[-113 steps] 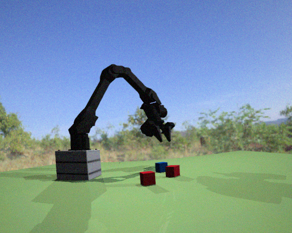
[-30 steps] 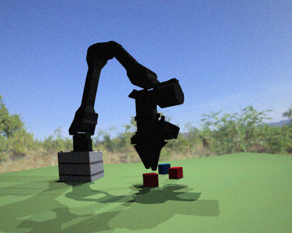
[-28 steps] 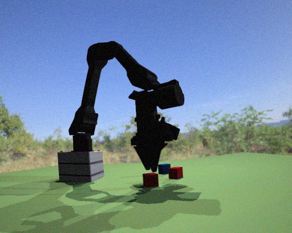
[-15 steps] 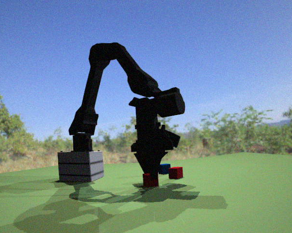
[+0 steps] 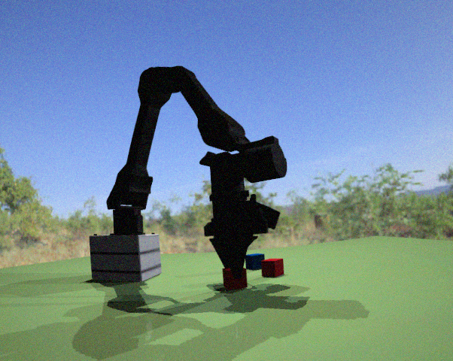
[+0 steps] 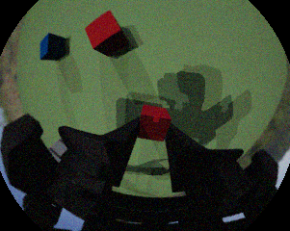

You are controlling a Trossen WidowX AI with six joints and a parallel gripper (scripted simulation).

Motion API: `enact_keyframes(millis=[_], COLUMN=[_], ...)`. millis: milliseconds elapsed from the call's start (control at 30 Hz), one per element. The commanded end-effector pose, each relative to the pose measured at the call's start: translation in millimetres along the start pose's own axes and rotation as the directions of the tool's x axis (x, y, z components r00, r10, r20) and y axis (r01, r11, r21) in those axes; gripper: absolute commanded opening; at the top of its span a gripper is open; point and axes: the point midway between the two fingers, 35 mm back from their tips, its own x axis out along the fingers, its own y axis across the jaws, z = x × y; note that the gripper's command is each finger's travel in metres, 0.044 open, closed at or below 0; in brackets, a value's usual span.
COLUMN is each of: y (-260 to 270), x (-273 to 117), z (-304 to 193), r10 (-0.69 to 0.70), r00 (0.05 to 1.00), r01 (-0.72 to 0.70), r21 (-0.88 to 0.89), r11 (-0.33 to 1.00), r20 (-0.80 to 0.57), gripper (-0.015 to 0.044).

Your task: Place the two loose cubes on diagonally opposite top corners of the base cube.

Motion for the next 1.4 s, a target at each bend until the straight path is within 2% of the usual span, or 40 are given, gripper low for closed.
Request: enact_keyframes(millis=[0, 1367], y=[-4.9, -3.8], x=[-8.5, -85.9], z=[2.8, 2.2], r10=[-0.019, 0.005], r00=[1.0, 1.0], r01=[0.019, -0.005], r21=[0.015, -0.009], r11=[1.0, 1.0], r20=[0.006, -0.003], gripper=[0.0105, 0.0105])
